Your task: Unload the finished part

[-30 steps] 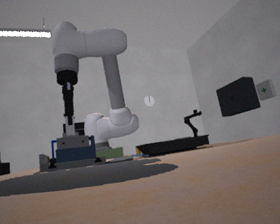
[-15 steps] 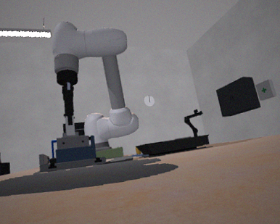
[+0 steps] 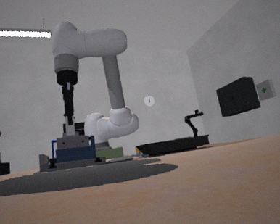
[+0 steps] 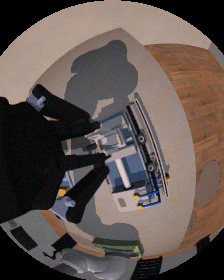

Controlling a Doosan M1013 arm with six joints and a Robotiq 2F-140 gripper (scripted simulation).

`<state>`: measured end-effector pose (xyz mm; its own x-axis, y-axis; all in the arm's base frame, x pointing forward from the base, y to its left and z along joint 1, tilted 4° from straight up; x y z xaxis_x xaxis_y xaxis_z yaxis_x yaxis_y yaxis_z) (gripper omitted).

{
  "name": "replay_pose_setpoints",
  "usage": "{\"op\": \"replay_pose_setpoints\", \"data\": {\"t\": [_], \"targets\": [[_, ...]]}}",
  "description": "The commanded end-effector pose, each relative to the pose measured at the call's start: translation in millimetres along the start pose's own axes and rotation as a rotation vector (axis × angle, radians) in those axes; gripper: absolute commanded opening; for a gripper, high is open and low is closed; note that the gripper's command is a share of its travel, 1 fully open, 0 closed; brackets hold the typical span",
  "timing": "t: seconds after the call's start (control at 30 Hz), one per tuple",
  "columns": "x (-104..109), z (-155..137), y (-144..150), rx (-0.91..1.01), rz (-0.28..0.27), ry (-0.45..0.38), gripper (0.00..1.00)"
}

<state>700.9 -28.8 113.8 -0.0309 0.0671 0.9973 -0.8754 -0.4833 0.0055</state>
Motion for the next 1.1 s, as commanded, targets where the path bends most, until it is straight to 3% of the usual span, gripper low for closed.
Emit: {"op": "replay_pose_setpoints", "data": {"t": [0.0,0.7,1.07], "targets": [[0.0,-0.1,0.1,0.0,0.0,0.0,0.0],[0.8,-0.1,0.1,0.0,0.0,0.0,0.0],[12.6,-0.1,0.1,0.0,0.0,0.0,0.0]]}}
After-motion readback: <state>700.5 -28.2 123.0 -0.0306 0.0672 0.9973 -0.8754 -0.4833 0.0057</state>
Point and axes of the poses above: the point where the finger pads meet when closed, its own x axis back along the fingers, its own y axis across the jaws, z = x × y, the point moved 1 cm from there along x, back along the fingers, and after that the axes turned 13 degrees about x, right-handed, at the moved point
